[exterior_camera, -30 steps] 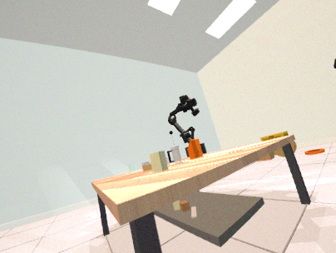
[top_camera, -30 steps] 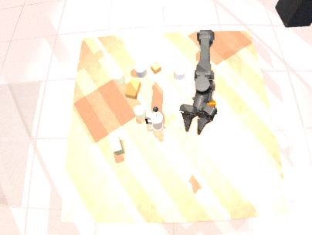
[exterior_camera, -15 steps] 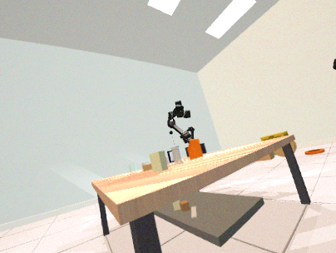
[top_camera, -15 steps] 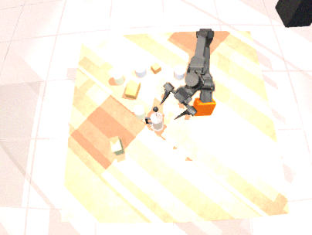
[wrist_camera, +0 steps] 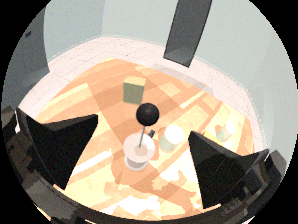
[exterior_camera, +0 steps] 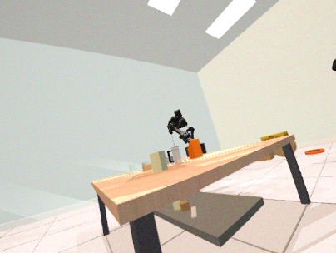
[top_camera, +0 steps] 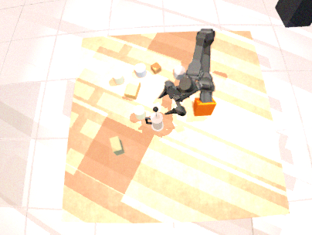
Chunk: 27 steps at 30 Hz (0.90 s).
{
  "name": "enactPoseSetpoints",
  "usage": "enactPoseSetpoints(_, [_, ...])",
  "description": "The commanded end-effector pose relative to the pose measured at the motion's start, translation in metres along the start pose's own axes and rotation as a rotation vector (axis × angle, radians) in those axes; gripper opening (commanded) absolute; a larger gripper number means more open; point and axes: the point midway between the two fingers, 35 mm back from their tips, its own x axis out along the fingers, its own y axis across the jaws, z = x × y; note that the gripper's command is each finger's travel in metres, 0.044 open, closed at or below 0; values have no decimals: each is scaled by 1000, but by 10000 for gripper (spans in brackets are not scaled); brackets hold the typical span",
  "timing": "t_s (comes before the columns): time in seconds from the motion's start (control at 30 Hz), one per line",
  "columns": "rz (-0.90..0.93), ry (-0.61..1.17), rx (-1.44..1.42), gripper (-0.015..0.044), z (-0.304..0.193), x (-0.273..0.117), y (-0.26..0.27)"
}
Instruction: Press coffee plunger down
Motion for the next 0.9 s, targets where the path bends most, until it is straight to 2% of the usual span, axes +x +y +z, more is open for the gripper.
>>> enactPoseSetpoints(0.0, [-4,-12,12,440,2,2,-2])
enactPoseSetpoints(0.87, [-7,-15,13,440,3,41,-3])
